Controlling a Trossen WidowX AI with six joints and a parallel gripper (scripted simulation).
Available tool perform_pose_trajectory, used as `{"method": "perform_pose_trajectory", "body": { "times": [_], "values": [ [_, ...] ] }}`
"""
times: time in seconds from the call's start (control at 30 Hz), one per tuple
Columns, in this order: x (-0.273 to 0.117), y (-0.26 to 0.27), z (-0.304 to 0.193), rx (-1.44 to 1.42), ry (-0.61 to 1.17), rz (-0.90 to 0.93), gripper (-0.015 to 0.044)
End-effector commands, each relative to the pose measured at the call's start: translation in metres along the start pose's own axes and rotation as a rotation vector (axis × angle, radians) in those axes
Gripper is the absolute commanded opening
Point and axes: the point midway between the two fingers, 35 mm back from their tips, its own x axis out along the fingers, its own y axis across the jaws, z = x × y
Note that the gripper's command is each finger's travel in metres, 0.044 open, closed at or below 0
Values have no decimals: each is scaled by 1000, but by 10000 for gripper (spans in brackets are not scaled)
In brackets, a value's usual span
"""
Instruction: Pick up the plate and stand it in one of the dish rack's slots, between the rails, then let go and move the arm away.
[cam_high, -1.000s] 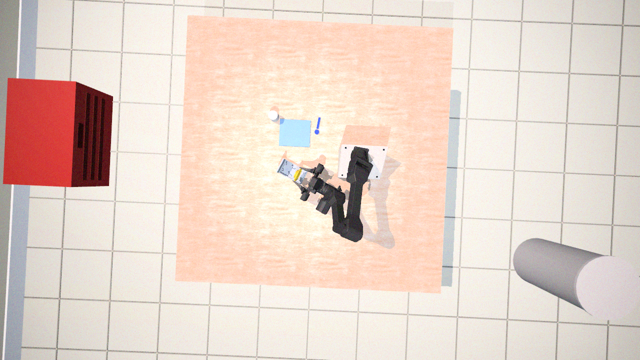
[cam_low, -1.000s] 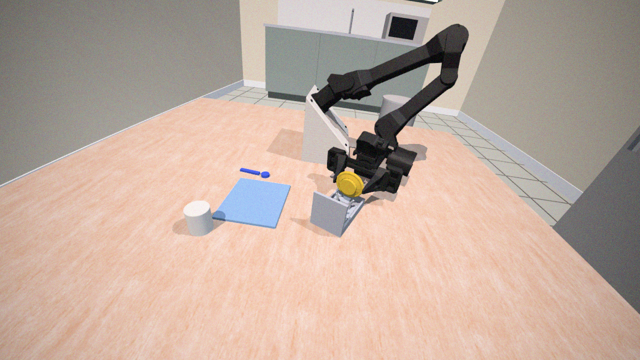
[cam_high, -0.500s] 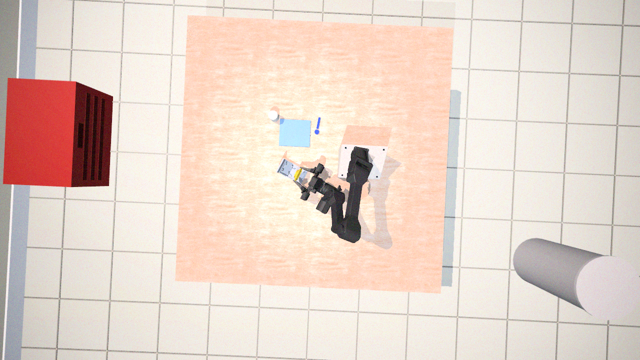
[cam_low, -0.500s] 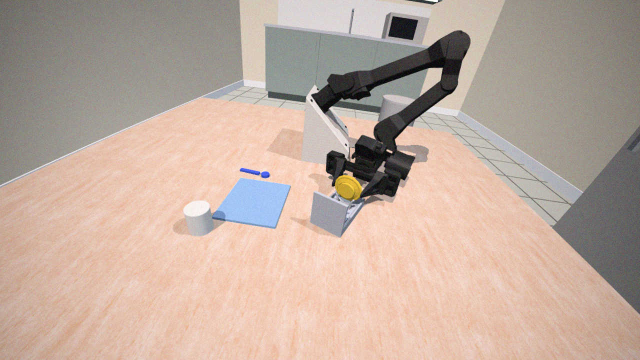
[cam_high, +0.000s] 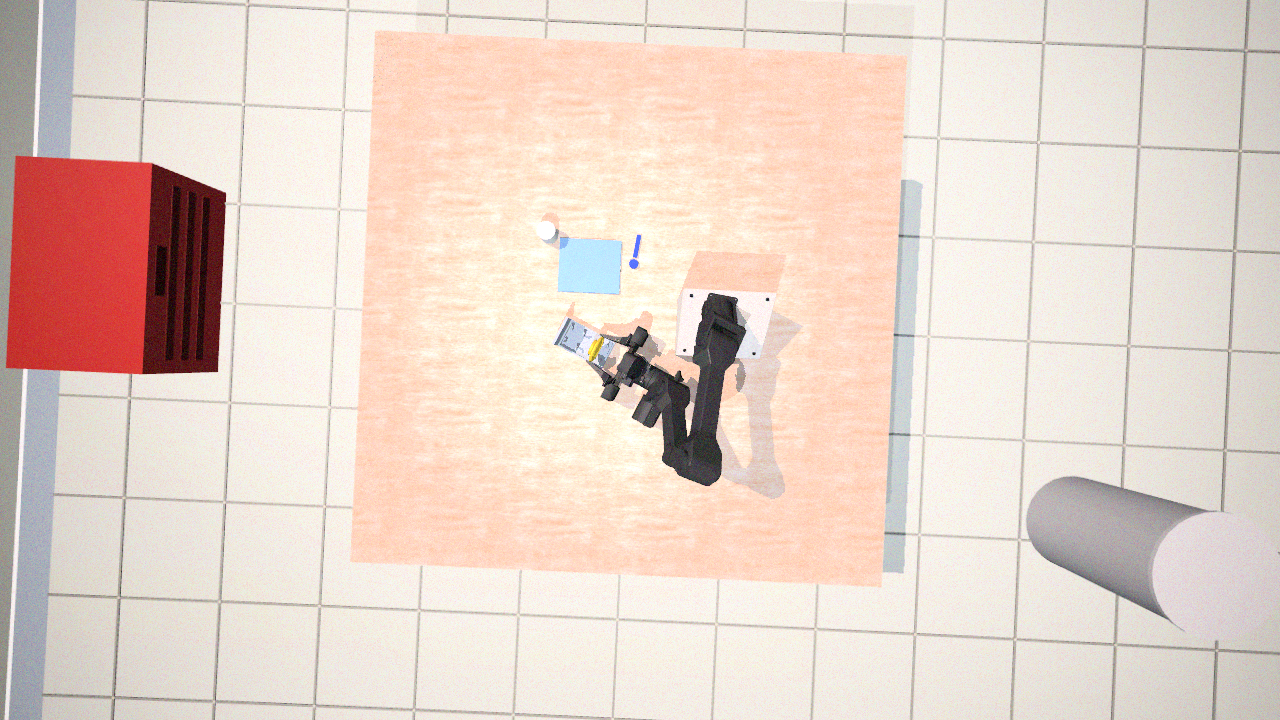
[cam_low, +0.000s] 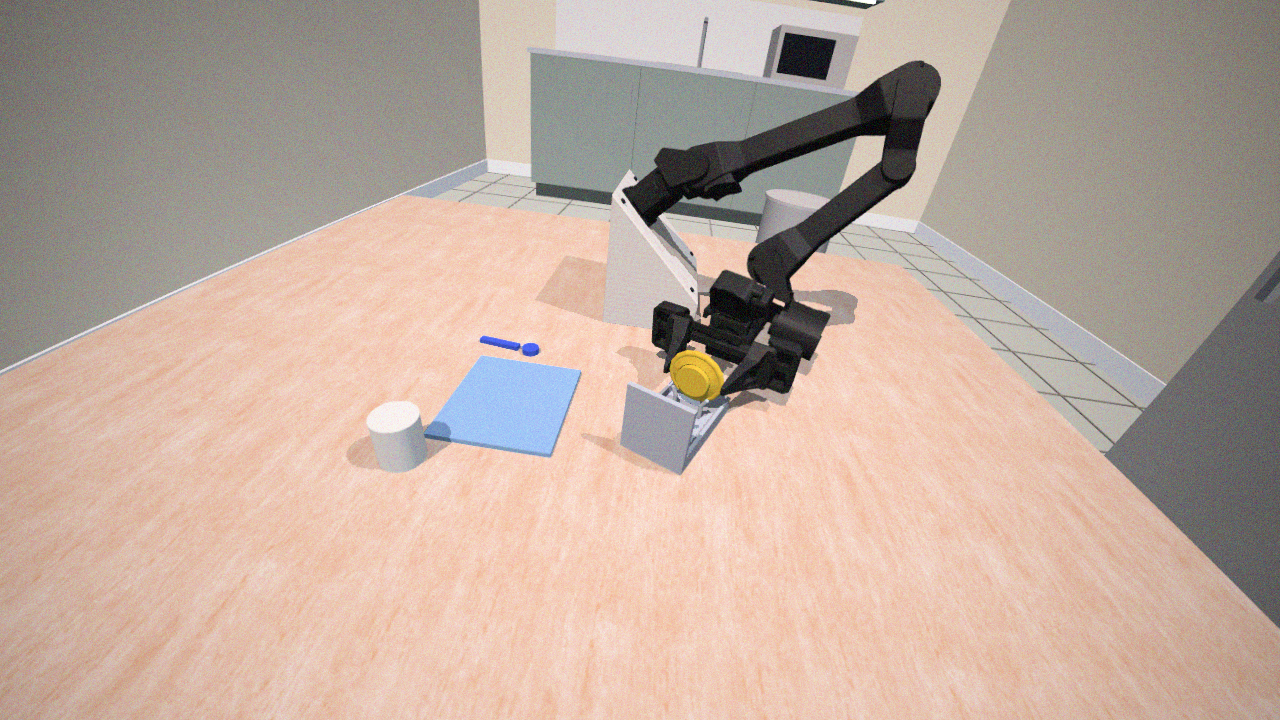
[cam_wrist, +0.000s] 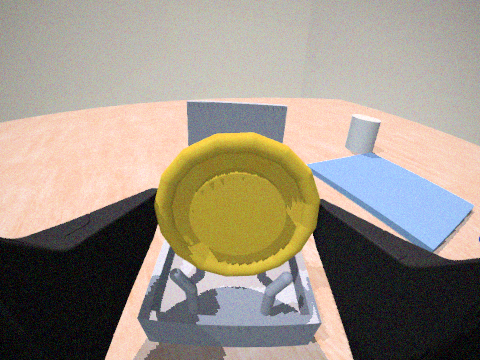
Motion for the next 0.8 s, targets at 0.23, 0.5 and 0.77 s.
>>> {"method": "perform_pose_trajectory", "body": {
  "times": [0.23,0.5,0.77],
  "values": [
    [0,0,0,0,0,0,400],
    [-1,10,35,-4,4,-11,400],
    [-5,16,93,-18,0,-9,400]
  ]
}}
